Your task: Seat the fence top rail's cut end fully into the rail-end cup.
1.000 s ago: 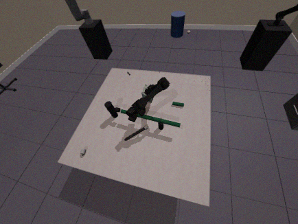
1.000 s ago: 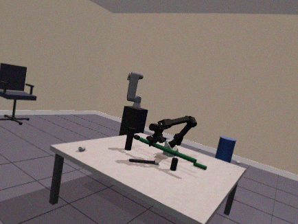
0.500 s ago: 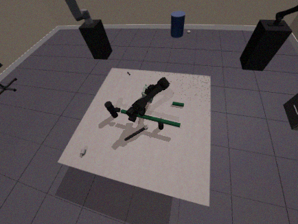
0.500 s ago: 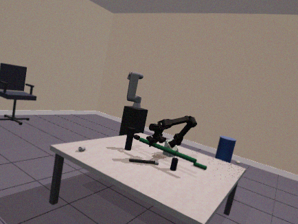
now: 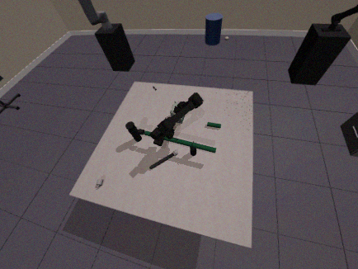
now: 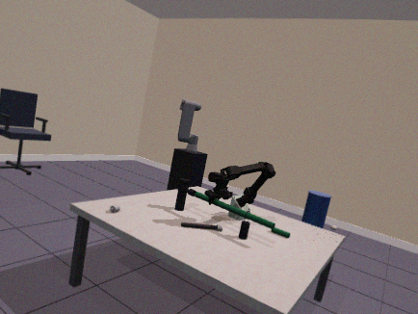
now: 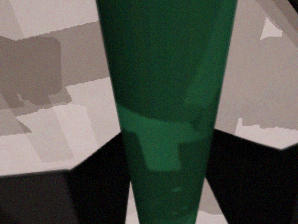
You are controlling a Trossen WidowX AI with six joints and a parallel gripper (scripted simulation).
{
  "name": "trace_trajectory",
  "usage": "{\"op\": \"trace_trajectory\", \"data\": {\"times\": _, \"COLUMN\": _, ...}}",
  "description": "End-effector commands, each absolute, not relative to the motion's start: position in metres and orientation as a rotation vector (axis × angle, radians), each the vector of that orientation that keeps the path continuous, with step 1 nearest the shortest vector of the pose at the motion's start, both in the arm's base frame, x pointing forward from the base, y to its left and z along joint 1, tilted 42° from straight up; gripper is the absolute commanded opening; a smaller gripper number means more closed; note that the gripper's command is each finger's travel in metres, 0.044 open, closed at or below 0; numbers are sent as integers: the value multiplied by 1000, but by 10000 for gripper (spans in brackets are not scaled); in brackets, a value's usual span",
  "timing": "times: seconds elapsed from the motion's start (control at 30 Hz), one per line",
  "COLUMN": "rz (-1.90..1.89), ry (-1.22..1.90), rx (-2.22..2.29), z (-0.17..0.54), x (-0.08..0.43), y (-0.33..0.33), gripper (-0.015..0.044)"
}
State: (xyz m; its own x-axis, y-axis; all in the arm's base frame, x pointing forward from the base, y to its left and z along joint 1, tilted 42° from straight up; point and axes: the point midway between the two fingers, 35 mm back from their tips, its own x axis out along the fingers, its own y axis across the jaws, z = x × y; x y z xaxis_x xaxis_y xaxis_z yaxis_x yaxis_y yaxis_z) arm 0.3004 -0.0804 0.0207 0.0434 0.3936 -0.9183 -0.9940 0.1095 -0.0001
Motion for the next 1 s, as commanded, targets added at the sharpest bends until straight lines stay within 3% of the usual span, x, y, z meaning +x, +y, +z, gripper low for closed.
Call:
{"op": "trace_trajectory", "data": {"times": 0.0, "rz": 1269, "ry": 950, "rx": -851, "z": 21, "x": 300, "y": -89, "gripper": 0}}
{"op": "trace_trajectory", "data": {"times": 0.97, "rz": 1280, "ry": 941, "rx": -844, "z": 6, "x": 298, "y": -99, "gripper": 0}}
